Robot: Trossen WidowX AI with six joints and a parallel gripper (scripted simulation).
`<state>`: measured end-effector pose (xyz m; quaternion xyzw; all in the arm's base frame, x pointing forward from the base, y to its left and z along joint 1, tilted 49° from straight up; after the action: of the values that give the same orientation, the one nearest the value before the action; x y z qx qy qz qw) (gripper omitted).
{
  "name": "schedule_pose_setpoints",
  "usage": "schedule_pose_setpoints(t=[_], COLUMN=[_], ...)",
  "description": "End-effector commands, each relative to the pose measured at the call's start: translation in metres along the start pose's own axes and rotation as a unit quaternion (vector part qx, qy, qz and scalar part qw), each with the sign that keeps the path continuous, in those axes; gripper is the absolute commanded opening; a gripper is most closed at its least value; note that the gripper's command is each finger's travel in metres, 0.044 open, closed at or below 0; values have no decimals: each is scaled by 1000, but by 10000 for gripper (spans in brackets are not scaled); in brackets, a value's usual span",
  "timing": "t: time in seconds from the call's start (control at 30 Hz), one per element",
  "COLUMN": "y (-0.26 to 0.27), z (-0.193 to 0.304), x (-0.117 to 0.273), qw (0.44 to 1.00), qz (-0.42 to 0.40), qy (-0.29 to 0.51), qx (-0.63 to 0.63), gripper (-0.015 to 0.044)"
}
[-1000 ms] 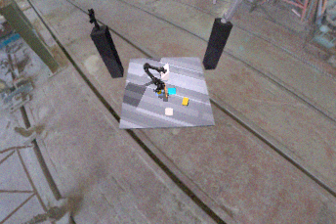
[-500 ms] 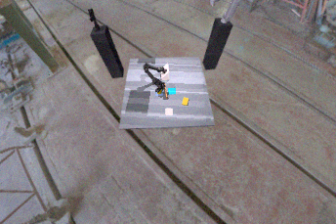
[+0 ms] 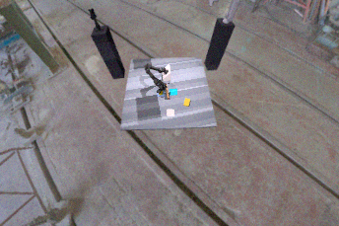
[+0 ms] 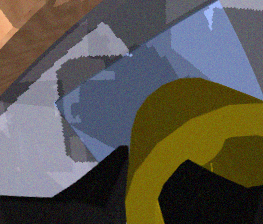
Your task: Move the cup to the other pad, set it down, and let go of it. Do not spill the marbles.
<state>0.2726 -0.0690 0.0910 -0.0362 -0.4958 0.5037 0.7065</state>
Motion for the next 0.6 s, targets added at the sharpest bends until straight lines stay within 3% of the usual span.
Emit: schedule_pose_setpoints(t=[0.0,0.03,0.57], y=[0,0,0], z=[0,0,-5], x=[0,0,42], qw=[1000,1000,1000], qz=[0,0,-3], qy=[0,0,-1], qx=[0,0,2], gripper=[20,0,0])
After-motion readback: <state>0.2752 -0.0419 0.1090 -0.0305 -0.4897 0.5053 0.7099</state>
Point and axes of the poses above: the point midway between the two fingers, 35 mm back from their tips, its own x axis back along the fingers, its own y axis across the jaws, z = x × y, the point moved 8 cm from there along x, back along the fingers, and after that the axes turned 11 degrees about -x, right-handed, at the moved point
